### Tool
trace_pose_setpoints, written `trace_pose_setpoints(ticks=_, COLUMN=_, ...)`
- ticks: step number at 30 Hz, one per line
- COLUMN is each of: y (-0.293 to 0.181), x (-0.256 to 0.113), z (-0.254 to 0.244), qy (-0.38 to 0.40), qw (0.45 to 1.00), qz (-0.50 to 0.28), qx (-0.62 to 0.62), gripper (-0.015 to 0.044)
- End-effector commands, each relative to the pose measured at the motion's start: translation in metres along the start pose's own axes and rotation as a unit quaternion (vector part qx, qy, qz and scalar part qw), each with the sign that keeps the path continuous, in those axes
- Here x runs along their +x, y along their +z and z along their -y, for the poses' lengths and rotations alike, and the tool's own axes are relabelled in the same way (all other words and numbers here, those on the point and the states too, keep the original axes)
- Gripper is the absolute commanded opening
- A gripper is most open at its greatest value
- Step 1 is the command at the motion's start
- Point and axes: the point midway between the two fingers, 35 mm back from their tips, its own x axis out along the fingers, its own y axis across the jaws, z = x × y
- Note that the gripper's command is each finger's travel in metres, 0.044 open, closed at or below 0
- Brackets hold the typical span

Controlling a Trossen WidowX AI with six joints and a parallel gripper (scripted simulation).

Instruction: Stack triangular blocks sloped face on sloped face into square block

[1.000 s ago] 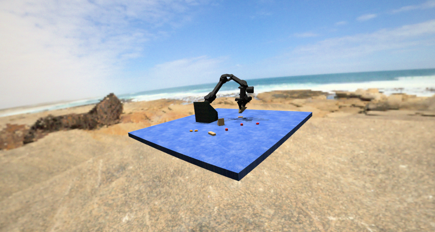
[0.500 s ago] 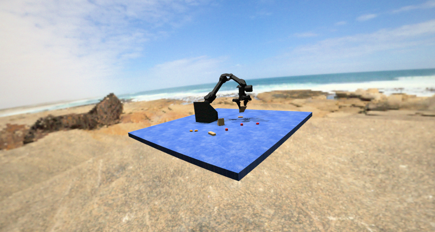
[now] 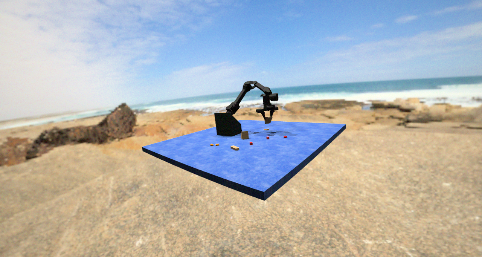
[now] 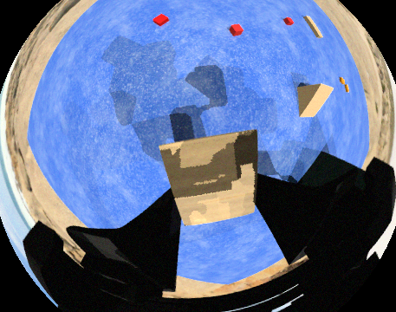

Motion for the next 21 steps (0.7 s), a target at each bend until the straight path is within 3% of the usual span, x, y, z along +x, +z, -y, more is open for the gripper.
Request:
trace_pose_setpoints(ticks=1, y=0.010, x=-0.005, z=0.017, qy=-0.005, qw=1.000, qz=0.007, qx=0.007, gripper=0.0000)
trace_pose_setpoints(ticks=21, y=0.037, x=-0.031, z=0.105, qy=-0.024, qw=0.999, qz=0.022, qx=0.012, gripper=0.0000)
